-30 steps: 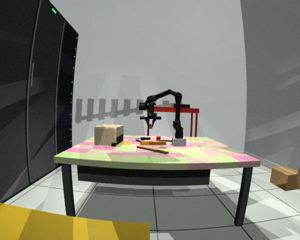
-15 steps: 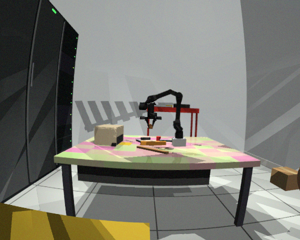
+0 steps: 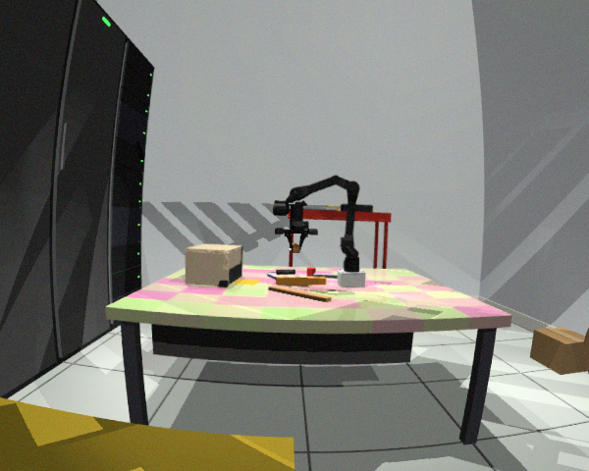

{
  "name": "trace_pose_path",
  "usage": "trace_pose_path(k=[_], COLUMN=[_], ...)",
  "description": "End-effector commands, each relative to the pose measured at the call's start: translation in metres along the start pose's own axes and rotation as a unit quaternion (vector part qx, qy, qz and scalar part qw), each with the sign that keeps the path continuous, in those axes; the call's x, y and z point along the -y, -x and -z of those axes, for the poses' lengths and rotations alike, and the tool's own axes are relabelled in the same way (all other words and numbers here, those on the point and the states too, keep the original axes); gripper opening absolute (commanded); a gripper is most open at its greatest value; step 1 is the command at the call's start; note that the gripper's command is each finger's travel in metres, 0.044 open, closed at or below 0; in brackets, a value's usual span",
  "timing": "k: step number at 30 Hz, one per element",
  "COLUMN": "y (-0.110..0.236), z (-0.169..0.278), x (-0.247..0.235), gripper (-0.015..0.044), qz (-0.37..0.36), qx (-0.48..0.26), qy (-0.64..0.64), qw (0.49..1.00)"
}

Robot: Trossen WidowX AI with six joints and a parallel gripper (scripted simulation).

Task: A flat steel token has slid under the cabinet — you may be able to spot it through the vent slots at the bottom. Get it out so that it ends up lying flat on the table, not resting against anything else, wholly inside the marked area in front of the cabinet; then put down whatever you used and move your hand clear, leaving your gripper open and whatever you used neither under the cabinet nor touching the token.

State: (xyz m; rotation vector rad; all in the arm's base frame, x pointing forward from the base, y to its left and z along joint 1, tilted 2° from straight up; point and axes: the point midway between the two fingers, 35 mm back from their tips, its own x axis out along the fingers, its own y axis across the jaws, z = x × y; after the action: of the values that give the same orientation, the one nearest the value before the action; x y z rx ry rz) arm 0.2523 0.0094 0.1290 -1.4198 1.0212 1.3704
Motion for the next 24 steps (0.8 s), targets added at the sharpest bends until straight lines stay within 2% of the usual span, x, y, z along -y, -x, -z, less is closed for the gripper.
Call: trace_pose_path(k=[1, 24], y=[0.002, 0.001], z=[-0.004, -0.023], x=[0.0, 0.001], gripper=[0.0, 0.0], qz=[0.004, 0.002], qx=[-0.008, -0.002], qy=[-0.001, 0.015], qw=[1.0, 1.0])
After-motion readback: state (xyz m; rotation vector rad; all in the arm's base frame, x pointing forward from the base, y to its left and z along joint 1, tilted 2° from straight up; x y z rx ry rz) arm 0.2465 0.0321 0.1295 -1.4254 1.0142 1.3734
